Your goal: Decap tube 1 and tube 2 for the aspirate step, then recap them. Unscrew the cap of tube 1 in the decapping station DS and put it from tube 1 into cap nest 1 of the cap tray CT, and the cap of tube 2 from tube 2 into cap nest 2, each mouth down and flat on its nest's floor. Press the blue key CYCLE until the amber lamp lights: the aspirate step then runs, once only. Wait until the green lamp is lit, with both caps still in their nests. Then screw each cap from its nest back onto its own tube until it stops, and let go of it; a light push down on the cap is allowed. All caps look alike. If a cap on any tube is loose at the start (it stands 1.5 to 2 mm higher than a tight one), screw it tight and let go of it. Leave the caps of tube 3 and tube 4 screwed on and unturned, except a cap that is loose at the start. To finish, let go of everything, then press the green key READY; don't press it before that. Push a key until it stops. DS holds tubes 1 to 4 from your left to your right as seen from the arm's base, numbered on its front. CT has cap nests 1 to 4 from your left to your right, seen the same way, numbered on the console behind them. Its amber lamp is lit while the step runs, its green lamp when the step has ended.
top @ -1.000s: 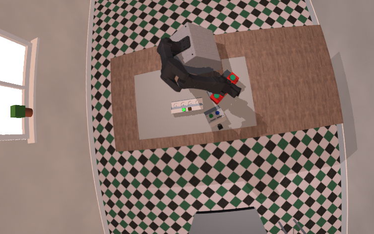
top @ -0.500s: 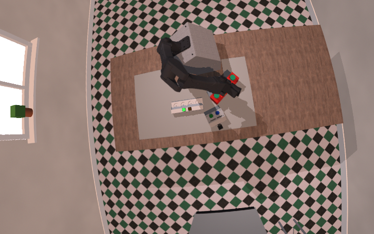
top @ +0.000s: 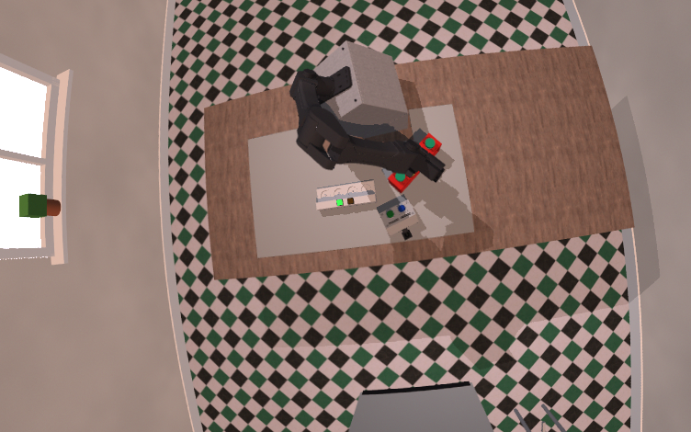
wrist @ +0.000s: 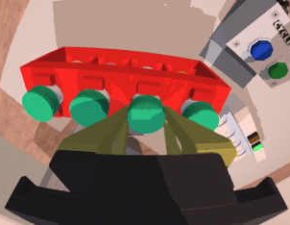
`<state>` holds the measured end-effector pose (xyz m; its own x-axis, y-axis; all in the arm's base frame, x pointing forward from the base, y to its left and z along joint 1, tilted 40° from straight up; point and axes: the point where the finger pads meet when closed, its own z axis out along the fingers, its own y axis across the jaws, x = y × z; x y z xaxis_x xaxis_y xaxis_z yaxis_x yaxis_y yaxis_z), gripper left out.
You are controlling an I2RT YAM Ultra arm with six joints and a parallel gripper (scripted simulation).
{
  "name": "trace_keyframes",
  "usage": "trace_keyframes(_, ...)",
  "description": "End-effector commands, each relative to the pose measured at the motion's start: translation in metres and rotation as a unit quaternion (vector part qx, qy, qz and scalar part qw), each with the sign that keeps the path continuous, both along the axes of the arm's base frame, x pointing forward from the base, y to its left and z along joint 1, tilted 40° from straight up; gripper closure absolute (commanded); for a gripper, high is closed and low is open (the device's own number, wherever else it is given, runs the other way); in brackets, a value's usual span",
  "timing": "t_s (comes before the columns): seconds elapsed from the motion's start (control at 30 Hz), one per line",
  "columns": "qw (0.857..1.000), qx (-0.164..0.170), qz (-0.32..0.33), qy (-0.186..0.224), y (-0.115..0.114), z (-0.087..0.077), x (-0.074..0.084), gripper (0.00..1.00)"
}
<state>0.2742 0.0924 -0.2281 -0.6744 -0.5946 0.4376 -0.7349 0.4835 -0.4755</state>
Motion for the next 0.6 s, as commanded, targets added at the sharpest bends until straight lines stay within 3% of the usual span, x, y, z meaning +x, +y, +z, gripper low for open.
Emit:
trace_keyframes(0.0,0.999,0.008,-0.037,-0.037,0.0038,0.0016,0.0024,1.0)
trace_keyframes(0.4,0.988,0.015,-0.113,-0.101,0.0038,0.0016,0.0025,1.0)
trace_keyframes(0.57,0.988,0.016,-0.116,-0.103,0.0038,0.0016,0.0025,1.0)
